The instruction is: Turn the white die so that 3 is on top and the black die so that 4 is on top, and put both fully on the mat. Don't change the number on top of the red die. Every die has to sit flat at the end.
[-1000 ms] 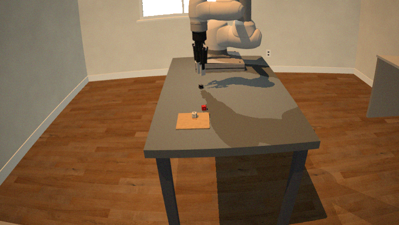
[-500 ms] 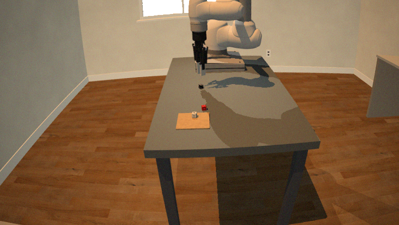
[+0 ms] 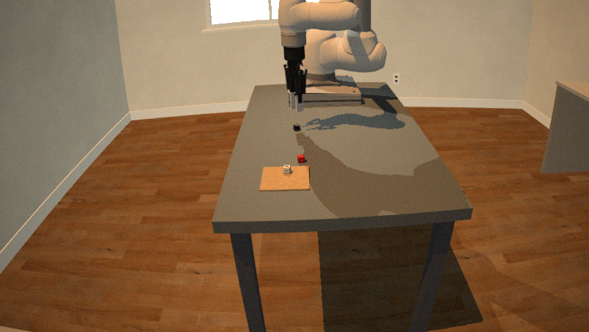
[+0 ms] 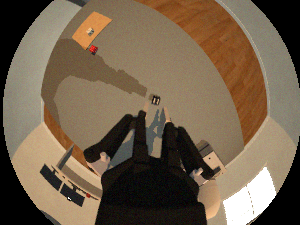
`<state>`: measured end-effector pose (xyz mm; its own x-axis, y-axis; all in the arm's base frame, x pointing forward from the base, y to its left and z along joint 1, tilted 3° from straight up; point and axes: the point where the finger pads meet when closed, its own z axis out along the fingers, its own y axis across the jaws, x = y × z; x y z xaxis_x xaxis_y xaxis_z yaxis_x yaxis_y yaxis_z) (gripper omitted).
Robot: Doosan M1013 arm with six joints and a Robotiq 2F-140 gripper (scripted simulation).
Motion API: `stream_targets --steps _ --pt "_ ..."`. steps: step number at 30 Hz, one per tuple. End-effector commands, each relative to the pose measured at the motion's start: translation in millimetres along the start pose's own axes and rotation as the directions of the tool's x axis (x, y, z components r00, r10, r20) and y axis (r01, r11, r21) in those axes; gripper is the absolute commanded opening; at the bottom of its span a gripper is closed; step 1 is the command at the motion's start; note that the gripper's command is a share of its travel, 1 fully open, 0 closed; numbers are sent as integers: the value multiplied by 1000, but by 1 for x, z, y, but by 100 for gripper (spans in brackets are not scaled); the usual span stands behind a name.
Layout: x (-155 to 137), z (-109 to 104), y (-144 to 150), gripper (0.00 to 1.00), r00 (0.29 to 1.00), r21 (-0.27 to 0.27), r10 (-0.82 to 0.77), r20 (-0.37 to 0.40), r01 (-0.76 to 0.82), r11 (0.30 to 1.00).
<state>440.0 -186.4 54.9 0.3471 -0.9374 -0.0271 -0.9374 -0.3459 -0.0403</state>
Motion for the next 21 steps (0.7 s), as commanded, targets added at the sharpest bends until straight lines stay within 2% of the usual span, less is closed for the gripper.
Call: stream_targets --steps 1,21 --pt "-1 4 3 29 1000 -3 7 2 -7 1000" --pt "-1 28 3 29 1000 -3 7 2 -7 1000"
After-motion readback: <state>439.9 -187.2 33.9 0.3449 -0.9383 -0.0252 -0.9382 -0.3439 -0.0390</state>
